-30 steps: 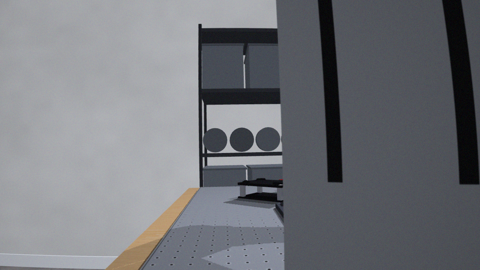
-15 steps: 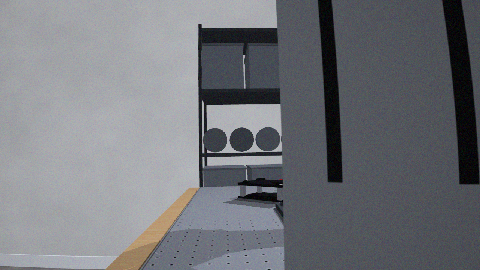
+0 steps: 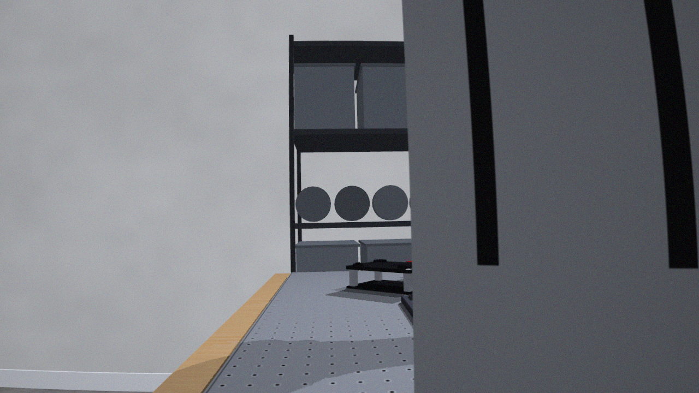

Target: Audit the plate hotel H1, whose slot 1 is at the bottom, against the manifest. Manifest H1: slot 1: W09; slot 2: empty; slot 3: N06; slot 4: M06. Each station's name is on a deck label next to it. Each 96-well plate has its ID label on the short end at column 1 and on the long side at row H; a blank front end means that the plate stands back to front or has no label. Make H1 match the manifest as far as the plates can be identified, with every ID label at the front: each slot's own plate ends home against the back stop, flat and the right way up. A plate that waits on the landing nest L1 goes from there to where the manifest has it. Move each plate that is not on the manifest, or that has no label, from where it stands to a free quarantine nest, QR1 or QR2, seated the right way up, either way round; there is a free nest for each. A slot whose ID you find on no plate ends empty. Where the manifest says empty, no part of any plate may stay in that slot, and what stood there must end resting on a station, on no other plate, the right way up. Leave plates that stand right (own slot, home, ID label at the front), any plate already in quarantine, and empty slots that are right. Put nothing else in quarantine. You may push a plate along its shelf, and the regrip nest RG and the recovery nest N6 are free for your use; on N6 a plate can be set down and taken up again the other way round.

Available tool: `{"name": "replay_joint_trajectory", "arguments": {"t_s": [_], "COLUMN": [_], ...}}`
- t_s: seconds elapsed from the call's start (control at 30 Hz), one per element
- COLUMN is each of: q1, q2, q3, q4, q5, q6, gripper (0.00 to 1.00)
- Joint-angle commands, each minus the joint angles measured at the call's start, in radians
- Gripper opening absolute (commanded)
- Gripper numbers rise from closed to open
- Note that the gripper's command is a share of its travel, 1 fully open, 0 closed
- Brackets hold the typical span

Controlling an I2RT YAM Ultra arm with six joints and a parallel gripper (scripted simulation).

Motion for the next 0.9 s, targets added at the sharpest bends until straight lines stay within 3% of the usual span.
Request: {"name": "replay_joint_trajectory", "arguments": {"t_s": [0.0,0.87], "q1": [-0.011,-0.043], "q2": [0.03,0.136], "q3": [0.042,0.143], "q4": [0.012,0.022], "q5": [-0.016,-0.041], "q6": [-0.012,-0.041], "gripper": [1.0,1.0]}}
